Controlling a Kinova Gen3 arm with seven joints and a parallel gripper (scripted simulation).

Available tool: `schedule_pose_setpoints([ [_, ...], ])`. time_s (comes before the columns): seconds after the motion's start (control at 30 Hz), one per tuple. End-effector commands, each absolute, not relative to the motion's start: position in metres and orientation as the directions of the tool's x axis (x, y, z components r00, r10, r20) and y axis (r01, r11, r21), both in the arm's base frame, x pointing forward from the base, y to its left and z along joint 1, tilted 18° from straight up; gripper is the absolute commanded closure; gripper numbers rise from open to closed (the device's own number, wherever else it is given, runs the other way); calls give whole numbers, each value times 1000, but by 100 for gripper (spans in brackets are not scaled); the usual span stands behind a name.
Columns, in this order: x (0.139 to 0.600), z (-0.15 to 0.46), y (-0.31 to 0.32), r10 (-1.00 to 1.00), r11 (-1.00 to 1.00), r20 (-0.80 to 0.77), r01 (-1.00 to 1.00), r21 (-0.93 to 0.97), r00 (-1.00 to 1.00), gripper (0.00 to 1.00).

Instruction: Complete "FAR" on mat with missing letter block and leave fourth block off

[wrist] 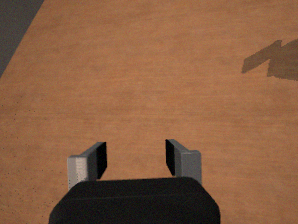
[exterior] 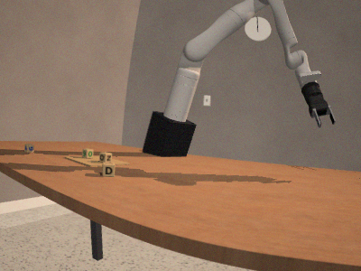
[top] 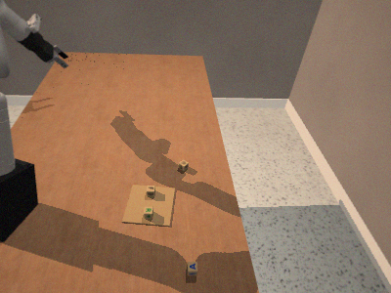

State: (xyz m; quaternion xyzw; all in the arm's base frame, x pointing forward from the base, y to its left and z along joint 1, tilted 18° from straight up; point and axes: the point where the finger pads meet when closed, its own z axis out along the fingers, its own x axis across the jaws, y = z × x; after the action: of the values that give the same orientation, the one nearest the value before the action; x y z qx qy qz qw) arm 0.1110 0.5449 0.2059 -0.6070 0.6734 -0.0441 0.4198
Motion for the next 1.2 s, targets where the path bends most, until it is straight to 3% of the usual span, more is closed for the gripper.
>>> schedule_pose_setpoints([
  [0.0,124,206,547,-854,265,-513,-779,-569,84,0],
  [0.47,212,197,568,-856,227,-504,-788,-573,119,0],
  [0.63,265,190,568,-860,198,-491,-794,-575,140,0],
  [0.93,366,172,540,-875,129,-451,-811,-571,178,0],
  [1.17,411,160,514,-884,91,-426,-821,-563,194,0],
])
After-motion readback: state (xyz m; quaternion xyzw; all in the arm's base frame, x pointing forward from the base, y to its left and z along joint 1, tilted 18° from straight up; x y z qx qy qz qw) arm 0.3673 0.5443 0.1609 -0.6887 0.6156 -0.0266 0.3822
